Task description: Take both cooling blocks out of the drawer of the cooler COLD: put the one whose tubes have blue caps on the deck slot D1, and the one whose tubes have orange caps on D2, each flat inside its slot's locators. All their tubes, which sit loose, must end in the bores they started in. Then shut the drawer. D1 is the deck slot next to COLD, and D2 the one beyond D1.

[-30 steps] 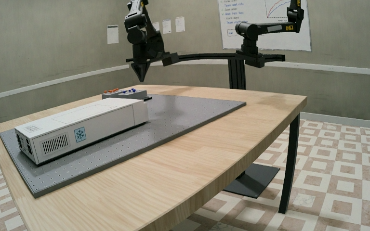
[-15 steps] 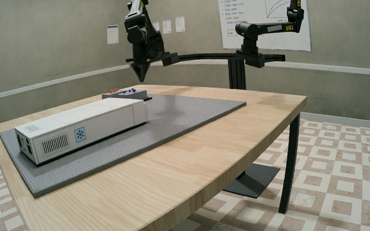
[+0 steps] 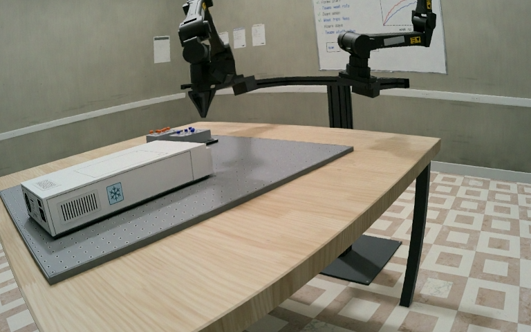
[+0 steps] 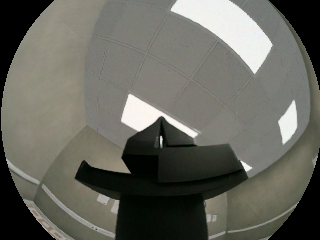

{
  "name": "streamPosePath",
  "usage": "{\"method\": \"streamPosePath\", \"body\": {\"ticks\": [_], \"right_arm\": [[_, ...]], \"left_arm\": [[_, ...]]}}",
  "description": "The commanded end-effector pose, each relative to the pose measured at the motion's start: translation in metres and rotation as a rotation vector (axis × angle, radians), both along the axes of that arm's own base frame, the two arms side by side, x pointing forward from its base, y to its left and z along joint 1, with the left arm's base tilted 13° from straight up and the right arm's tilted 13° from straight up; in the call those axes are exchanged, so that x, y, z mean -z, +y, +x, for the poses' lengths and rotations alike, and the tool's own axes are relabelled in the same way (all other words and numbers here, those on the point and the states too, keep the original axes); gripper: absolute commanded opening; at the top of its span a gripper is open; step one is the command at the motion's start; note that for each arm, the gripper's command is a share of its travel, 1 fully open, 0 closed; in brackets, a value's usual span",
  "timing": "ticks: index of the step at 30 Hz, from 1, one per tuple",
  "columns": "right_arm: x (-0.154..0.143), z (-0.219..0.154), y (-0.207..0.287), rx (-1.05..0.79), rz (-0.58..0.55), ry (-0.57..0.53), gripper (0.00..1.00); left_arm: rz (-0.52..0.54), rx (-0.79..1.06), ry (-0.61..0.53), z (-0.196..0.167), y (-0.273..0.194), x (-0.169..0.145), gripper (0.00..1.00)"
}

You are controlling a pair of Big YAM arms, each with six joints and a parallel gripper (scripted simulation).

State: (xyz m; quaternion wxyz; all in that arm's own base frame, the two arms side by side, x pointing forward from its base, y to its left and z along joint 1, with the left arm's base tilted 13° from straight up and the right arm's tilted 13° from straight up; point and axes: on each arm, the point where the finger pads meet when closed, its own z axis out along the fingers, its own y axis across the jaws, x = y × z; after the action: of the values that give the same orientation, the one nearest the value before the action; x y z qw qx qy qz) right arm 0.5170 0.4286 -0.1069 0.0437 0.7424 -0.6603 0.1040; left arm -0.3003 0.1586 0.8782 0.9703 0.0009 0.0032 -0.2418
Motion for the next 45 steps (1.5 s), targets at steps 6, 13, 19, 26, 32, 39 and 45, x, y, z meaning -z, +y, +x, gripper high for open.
{"method": "streamPosePath", "body": {"ticks": [6, 13, 19, 26, 32, 39, 45], "right_arm": [[-0.033, 0.019, 0.021, 0.013, 0.055, -0.056, 0.00], [-0.033, 0.005, 0.020, -0.001, 0.043, -0.041, 0.28], [-0.038, -0.028, 0.019, -0.001, 0.044, -0.040, 0.28], [-0.046, -0.046, 0.018, -0.001, 0.044, -0.039, 0.28], [-0.055, -0.069, 0.018, 0.000, 0.044, -0.037, 0.28], [-0.063, -0.087, 0.017, 0.000, 0.044, -0.036, 0.28], [-0.072, -0.108, 0.016, 0.000, 0.044, -0.034, 0.28]], "left_arm": [[0.018, 0.002, 0.030, 0.021, -0.010, -0.008, 0.00], [0.018, 0.002, 0.030, 0.021, -0.010, -0.008, 0.00], [0.018, 0.002, 0.030, 0.021, -0.010, -0.008, 0.00], [0.018, 0.002, 0.030, 0.021, -0.010, -0.008, 0.00], [0.018, 0.002, 0.030, 0.021, -0.010, -0.008, 0.00], [0.018, 0.002, 0.030, 0.021, -0.010, -0.008, 0.00], [0.018, 0.002, 0.030, 0.021, -0.010, -0.008, 0.00]]}}
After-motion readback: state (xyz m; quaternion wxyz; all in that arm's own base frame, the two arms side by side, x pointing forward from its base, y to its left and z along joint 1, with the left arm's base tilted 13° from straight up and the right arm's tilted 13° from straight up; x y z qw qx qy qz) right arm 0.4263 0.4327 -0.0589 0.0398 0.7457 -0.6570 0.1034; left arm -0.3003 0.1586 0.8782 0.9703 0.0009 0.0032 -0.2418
